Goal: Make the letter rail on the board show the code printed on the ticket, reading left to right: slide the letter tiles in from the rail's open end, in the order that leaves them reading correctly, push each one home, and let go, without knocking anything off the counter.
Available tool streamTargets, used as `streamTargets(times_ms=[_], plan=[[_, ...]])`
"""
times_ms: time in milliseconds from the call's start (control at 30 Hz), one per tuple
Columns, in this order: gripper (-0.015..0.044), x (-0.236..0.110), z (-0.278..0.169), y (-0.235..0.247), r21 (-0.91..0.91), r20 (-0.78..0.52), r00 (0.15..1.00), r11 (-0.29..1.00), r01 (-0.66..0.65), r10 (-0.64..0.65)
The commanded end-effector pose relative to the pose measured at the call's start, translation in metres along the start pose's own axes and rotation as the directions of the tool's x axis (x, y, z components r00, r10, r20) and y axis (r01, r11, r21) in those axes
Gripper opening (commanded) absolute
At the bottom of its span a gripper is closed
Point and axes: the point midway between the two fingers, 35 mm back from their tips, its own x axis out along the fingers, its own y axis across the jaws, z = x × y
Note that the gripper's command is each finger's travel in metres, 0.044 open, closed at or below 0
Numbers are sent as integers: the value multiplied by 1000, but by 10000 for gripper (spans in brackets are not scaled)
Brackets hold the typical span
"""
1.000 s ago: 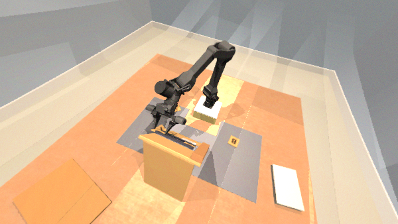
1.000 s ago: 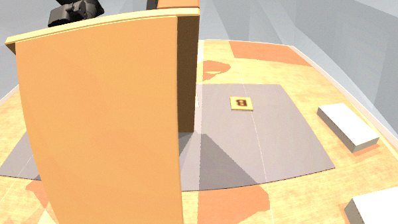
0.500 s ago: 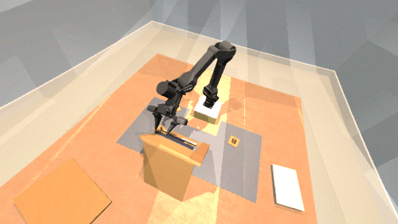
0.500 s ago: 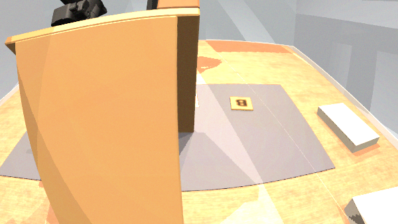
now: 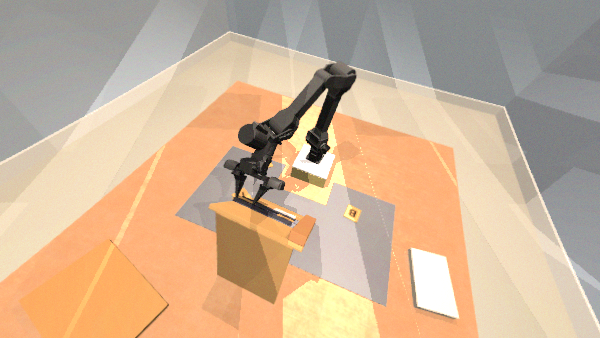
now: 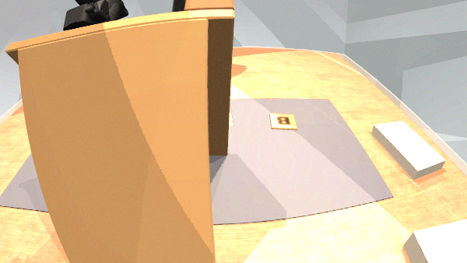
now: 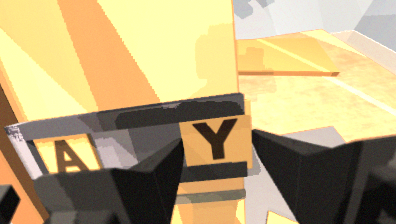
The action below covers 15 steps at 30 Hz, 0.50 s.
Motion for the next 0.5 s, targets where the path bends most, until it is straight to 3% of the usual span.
streamTargets(times_ms=[0,467], plan=[[0,-1,1,2,2,4,1000,1000,7,-7],[0,-2,1,12,3,4,1000,1000,6,-6]])
